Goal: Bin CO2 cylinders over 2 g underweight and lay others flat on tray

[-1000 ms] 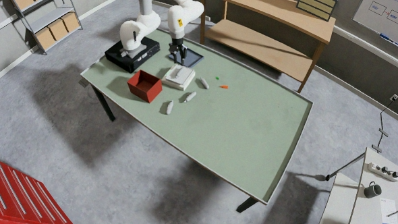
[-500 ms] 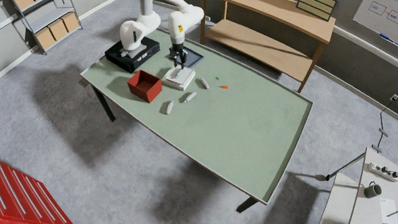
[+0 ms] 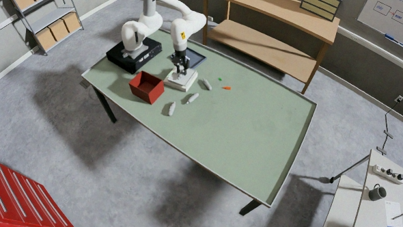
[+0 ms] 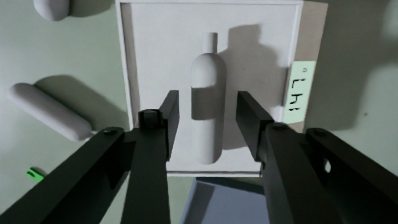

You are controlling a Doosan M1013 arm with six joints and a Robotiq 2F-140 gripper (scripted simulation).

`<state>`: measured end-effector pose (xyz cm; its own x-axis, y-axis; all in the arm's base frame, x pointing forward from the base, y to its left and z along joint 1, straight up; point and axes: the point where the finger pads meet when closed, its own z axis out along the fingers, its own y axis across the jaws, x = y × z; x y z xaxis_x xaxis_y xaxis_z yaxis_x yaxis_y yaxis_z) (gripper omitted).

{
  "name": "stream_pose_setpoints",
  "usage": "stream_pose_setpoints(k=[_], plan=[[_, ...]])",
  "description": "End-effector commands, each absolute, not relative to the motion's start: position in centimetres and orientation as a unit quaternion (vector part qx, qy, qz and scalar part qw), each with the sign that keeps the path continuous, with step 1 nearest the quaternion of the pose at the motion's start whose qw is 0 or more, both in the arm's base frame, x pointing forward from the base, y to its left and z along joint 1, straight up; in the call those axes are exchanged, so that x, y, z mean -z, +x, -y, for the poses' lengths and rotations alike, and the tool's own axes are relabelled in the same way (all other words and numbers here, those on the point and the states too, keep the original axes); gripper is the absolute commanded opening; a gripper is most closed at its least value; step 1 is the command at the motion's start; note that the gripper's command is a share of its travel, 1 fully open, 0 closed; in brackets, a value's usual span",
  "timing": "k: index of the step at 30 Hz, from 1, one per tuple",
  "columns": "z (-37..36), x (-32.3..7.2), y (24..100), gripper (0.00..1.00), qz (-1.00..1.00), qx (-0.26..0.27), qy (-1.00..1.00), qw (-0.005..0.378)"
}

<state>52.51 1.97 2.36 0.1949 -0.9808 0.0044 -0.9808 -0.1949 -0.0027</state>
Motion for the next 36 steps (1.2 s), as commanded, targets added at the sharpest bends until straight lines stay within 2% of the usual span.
stream_pose_setpoints(k=[1,15,16,31,36], plan=[[-2.0,-1.8,52.6,0.40,0.635,-0.003,0.773,0.000],[-2.0,-1.3,52.6,0.40,0.635,-0.003,0.773,0.000],[-2.0,-1.3,52.6,0.10,0.635,-0.003,0.773,0.000],[-2.0,-2.1,52.6,0.10,0.635,-0.003,0.773,0.000],[-2.0,-4.4,52.6,0.10,0.635,-0.003,0.773,0.000]])
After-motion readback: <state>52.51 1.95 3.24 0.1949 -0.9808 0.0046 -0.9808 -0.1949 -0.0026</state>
